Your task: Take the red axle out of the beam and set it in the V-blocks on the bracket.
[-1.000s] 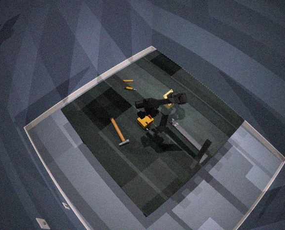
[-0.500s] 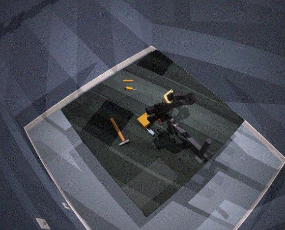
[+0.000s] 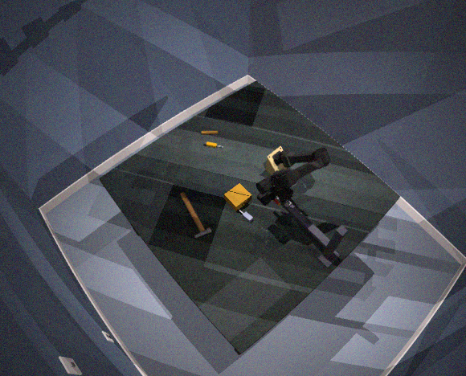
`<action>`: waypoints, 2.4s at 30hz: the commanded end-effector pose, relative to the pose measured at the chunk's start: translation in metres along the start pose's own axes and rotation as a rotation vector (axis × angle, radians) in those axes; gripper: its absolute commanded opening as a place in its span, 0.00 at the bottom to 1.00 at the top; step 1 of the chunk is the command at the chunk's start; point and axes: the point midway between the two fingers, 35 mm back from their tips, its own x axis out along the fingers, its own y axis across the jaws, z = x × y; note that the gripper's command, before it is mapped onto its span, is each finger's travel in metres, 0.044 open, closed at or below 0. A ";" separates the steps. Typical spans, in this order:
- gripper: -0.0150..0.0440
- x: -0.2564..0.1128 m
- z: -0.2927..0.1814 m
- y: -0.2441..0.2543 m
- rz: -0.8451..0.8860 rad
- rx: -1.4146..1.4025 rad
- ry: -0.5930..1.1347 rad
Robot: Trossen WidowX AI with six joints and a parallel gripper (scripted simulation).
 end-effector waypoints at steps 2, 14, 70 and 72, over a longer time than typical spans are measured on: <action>0.25 0.002 0.019 0.024 0.004 0.004 -0.016; 0.25 0.005 0.036 0.052 0.011 0.000 -0.032; 1.00 0.002 0.034 0.052 0.013 0.008 -0.029; 1.00 0.002 0.034 0.052 0.013 0.008 -0.029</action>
